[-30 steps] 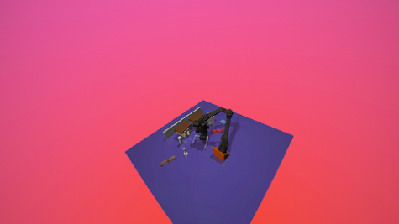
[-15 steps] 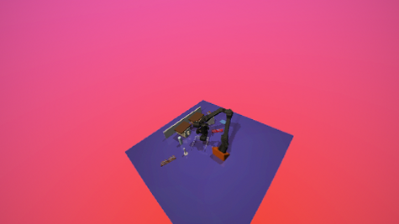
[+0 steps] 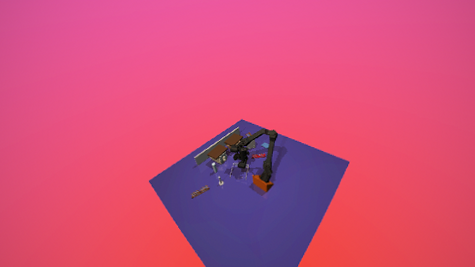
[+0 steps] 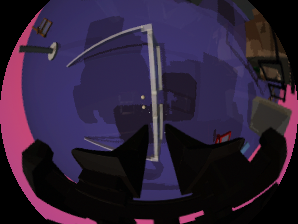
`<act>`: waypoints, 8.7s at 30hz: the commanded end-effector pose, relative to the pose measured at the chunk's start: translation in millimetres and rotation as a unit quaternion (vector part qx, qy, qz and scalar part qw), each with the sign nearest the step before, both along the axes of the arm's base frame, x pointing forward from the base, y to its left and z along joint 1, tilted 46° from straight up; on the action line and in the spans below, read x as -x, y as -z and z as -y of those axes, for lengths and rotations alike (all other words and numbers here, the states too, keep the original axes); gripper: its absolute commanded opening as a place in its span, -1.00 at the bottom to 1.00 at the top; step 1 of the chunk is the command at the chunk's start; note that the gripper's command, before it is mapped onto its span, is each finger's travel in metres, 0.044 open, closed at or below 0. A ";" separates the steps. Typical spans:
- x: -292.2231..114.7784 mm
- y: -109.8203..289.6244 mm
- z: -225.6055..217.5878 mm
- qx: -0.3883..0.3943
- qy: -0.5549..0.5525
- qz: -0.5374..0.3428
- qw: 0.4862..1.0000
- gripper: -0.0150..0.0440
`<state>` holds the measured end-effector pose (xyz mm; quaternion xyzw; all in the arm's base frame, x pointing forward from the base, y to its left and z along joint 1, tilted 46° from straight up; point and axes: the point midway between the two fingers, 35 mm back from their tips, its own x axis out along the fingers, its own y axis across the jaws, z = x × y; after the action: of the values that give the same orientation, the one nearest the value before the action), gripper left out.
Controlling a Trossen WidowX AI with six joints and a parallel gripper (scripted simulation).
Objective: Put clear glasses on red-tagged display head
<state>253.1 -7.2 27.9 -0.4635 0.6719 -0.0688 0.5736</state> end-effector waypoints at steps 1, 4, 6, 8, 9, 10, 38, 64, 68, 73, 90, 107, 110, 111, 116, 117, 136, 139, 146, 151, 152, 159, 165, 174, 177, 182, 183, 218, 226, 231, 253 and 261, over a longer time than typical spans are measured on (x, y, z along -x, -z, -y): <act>-0.1 -0.3 -0.2 0.000 0.000 0.000 1.000 -0.13; 0.5 -0.2 -1.0 0.000 0.000 0.000 1.000 -0.13; 1.1 -0.1 -1.9 0.000 0.000 0.000 1.000 -0.13; 1.9 0.0 -2.9 0.000 0.000 0.000 1.000 -0.13; 2.3 0.1 -3.4 0.000 0.000 -0.001 1.000 -0.13; 2.7 0.1 -4.0 0.000 0.000 -0.001 1.000 -0.13; 7.1 -33.3 -36.5 0.005 -0.006 -0.006 1.000 0.05; 9.6 -30.9 -37.7 0.001 0.001 -0.001 1.000 -0.02; 8.5 -26.0 -33.2 0.001 0.000 -0.001 1.000 -0.02; 7.4 -20.1 -27.5 0.001 0.000 -0.001 1.000 -0.02; 5.3 -0.8 -7.7 0.002 0.000 0.000 1.000 -0.02; 3.6 4.2 -2.0 -0.001 0.004 0.004 1.000 -0.20; 3.6 4.2 -2.0 -0.001 0.004 0.004 1.000 -0.27; 3.6 4.2 -2.0 -0.001 0.004 0.004 1.000 -0.29; 3.6 4.2 -2.0 -0.001 0.004 0.004 1.000 -0.40; 3.6 4.2 -2.0 -0.001 0.004 0.004 1.000 -0.42; 4.8 -29.7 -40.5 -0.004 0.001 0.001 1.000 -0.49; 6.4 -40.5 -51.6 -0.003 0.001 0.000 1.000 -0.49; 13.4 -64.9 -73.1 0.001 0.001 -0.001 1.000 -0.49; 14.2 -64.7 -75.4 0.002 0.008 0.011 1.000 -0.49; 13.9 -63.9 -76.9 0.002 0.012 0.019 1.000 -0.49; 11.5 -56.0 -92.0 0.003 0.058 0.106 0.993 -0.49; 10.4 -48.7 -105.7 -0.003 0.096 0.183 0.978 -0.49; 10.7 -37.5 -126.6 -0.023 0.149 0.296 0.943 -0.49; 11.3 -33.6 -133.6 -0.032 0.166 0.333 0.928 -0.49; 12.9 -27.2 -145.2 -0.052 0.194 0.392 0.898 -0.49; 13.3 -25.9 -147.6 -0.056 0.199 0.404 0.891 -0.49; 45.2 22.3 -225.0 -0.288 0.371 0.682 0.560 -0.49; 57.0 33.9 -240.6 -0.353 0.409 0.702 0.464 -0.49; 64.5 40.6 -249.2 -0.391 0.431 0.704 0.406 -0.49; 65.7 41.1 -246.3 -0.385 0.429 0.705 0.413 -0.49; 65.7 41.1 -246.3 -0.385 0.429 0.705 0.413 -0.49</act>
<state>187.6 239.0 -13.5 0.3680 0.0976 -0.3425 0.8589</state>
